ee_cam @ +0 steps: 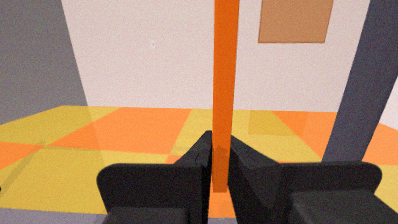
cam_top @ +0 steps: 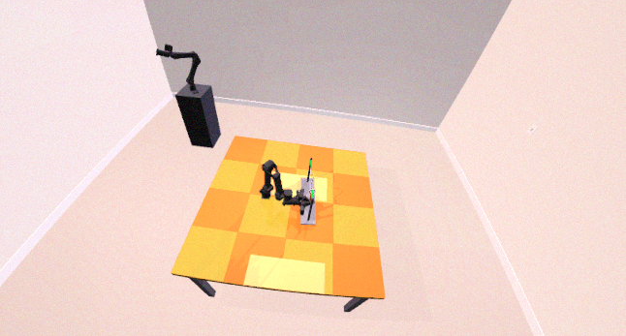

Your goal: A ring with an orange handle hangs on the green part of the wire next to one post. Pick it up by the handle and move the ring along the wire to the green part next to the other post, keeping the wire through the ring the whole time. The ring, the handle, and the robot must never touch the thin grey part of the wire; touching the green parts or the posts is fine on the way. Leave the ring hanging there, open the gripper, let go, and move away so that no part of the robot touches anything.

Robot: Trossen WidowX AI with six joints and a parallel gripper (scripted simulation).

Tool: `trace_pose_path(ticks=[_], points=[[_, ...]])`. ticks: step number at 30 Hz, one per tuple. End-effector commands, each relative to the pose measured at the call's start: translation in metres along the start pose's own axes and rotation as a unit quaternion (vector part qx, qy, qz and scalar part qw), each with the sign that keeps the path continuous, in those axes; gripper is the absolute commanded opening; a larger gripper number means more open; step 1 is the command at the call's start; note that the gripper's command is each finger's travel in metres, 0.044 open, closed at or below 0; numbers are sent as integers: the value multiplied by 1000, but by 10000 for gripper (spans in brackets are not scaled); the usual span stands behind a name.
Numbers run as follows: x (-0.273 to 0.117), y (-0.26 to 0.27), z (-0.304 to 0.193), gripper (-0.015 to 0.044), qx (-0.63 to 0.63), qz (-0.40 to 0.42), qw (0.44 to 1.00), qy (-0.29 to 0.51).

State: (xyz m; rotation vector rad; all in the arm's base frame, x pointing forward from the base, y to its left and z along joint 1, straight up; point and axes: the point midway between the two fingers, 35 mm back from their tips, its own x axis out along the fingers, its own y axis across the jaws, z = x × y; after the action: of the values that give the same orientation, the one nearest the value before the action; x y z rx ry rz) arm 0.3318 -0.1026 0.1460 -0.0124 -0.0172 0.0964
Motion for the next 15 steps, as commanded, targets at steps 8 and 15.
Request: trace_pose_path(ticks=[8,15], points=[[-1,11,-1,-150,6,-1,1000,1],[-1,18,1,-150,7,-1,1000,1]])
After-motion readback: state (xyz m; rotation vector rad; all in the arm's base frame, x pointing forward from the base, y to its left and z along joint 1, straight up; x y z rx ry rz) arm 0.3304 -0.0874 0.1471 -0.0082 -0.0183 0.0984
